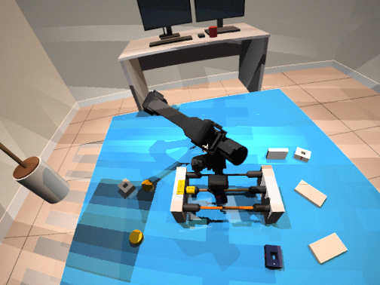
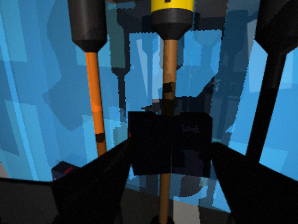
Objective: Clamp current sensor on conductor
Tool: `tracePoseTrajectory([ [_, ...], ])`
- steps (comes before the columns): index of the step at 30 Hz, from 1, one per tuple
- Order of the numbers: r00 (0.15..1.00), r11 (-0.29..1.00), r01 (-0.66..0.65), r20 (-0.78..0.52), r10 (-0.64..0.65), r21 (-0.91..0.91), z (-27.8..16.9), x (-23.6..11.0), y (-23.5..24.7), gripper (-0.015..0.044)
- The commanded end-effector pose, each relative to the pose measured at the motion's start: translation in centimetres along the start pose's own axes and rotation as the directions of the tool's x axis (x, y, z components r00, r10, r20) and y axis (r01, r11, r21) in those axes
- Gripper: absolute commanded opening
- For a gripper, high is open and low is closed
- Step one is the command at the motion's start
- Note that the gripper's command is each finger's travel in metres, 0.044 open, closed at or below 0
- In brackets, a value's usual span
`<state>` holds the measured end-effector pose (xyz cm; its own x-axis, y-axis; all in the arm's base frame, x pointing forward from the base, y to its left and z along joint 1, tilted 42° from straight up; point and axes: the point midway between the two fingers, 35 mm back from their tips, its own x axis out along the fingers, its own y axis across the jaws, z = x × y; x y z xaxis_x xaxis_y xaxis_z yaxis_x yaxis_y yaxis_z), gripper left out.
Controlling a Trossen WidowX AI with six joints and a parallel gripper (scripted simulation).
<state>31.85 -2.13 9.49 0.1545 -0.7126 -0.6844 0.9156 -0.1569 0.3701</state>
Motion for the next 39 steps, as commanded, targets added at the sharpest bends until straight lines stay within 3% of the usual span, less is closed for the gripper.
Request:
tracePoseTrajectory([
  [1, 1.000, 1.000, -0.003, -0.002, 0.003, 0.002, -0.1, -0.1, 0.1, 0.0000],
  [13, 1.000, 1.000, 0.011, -0.002, -0.011, 0.001, -0.1, -0.1, 0.2, 0.0000],
  [30, 0.971, 0.971, 0.238, 0.003, -0.238, -0.002, 0.0, 0.5, 1.6, 0.0000],
  [39, 0.979, 0.979, 0.201, 0.010, -0.201, -0.012, 0.1, 0.6, 1.2, 0.0236],
])
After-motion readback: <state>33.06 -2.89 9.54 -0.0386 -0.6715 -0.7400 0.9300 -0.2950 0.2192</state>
